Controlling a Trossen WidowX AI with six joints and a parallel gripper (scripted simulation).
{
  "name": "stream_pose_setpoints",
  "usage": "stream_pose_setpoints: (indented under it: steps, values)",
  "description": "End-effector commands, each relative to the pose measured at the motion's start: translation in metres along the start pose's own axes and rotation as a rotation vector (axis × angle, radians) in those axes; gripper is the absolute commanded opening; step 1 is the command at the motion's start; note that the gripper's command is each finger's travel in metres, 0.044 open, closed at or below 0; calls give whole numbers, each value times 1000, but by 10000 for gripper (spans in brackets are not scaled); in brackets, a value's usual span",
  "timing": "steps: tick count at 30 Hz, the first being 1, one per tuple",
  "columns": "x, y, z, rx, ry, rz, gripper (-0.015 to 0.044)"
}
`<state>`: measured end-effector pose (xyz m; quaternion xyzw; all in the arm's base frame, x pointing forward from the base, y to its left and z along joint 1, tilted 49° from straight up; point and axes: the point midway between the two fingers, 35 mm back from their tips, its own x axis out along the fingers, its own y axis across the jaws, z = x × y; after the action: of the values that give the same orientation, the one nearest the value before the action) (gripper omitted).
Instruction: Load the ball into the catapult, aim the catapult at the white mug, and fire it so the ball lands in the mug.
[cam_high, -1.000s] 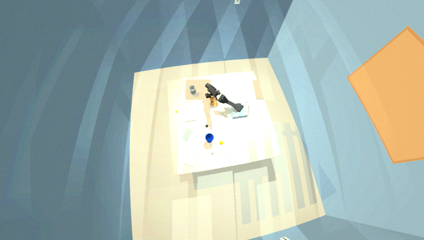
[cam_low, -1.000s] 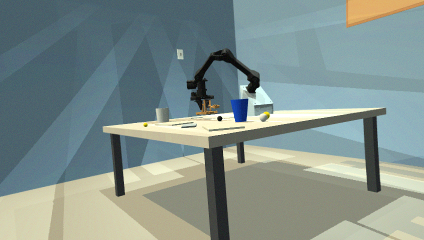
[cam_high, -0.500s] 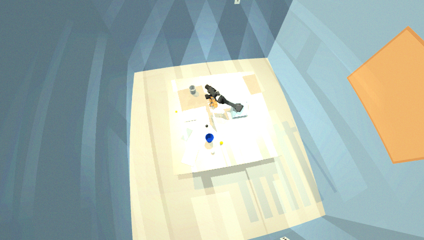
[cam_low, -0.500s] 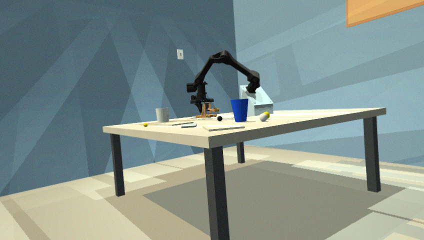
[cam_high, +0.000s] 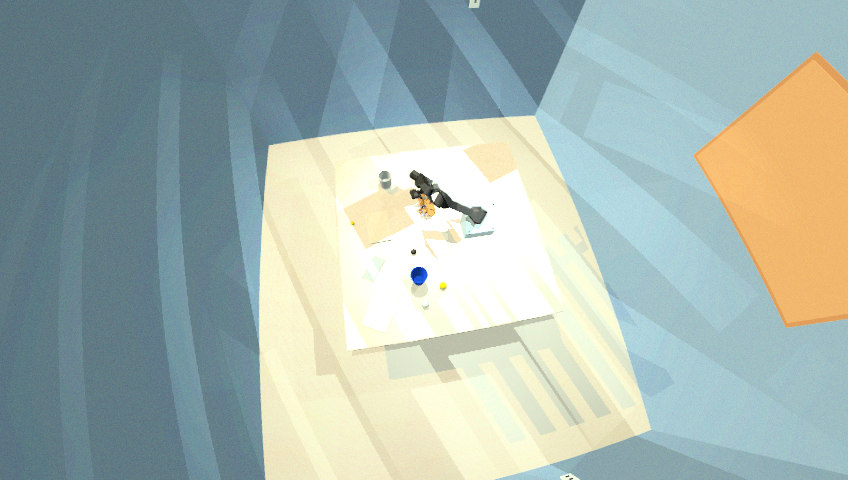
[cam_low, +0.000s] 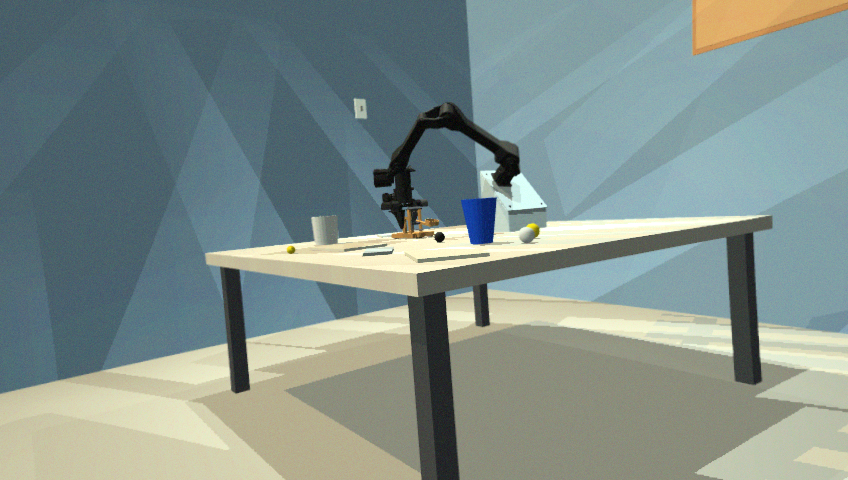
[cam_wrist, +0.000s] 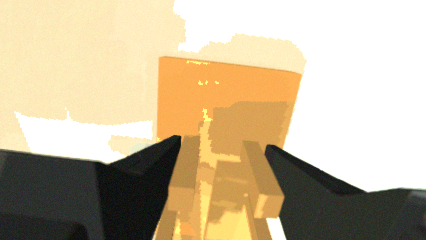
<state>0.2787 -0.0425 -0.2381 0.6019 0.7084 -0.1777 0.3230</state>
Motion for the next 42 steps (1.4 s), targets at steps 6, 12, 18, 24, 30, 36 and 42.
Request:
stream_pose_setpoints:
  steps: [6, 12, 18, 24, 30, 36, 42]
  values:
    - [-1, 0, 0, 1, 0, 1, 263]
    - [-11, 1, 1, 1, -2, 1, 420]
    - [-99, -1, 2, 2, -6, -1, 440]
    - [-91, 0, 4, 10, -14, 13, 440]
    - [-86, -2, 2, 2, -3, 8, 440]
    - [-50, -2, 2, 2, -1, 9, 440]
    - [-46, -2, 2, 2, -1, 9, 440]
